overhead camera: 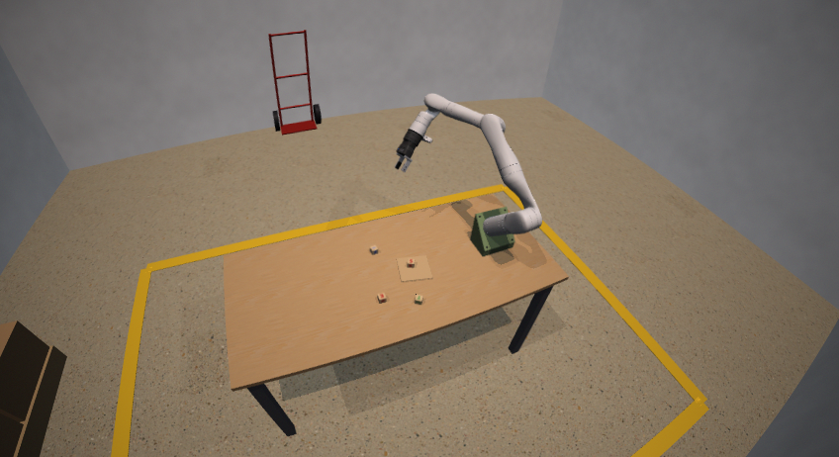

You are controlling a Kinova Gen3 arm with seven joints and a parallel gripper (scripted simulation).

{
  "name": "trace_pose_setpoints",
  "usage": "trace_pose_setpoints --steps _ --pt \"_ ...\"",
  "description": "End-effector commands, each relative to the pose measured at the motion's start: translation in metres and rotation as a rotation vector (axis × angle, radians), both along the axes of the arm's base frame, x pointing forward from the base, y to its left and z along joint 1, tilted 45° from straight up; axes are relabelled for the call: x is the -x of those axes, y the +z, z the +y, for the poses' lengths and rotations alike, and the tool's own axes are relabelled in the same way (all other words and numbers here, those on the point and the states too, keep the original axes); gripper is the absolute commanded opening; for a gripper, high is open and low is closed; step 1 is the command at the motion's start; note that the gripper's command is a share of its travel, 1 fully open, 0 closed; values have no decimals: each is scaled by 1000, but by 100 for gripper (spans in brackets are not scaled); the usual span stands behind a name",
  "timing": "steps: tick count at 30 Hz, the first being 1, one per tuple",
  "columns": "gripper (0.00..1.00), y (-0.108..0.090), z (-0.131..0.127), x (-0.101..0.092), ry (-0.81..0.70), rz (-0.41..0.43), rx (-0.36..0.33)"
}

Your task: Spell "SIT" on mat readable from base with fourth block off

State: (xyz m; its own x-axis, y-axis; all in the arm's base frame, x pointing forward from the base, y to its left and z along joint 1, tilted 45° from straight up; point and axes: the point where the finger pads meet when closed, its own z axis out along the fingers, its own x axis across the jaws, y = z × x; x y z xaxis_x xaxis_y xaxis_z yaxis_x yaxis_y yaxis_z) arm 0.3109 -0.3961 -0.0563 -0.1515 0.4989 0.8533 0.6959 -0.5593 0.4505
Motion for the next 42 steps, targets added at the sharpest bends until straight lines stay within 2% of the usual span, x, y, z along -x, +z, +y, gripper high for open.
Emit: trace_pose_setpoints --steps 1,6,9,14,16,18,21,28,31,33,35,42 --pt "100 1 -1 -1 0 1 2" --pt "100 10 7 -19 23 18 8" --pt "100 22 21 -43 64 40 22" --pt "100 51 64 -96 159 91 59" --pt "100 51 64 -96 159 91 59" --pt "100 68 95 -125 216 119 85" --pt "100 83 123 -147 256 137 104" --pt "100 117 204 -190 365 187 168" --pt "100 130 242 -202 408 207 198" --pt "100 130 242 -202 408 207 198" --pt "100 143 285 -211 456 226 237" --pt "100 169 375 -216 549 252 320"
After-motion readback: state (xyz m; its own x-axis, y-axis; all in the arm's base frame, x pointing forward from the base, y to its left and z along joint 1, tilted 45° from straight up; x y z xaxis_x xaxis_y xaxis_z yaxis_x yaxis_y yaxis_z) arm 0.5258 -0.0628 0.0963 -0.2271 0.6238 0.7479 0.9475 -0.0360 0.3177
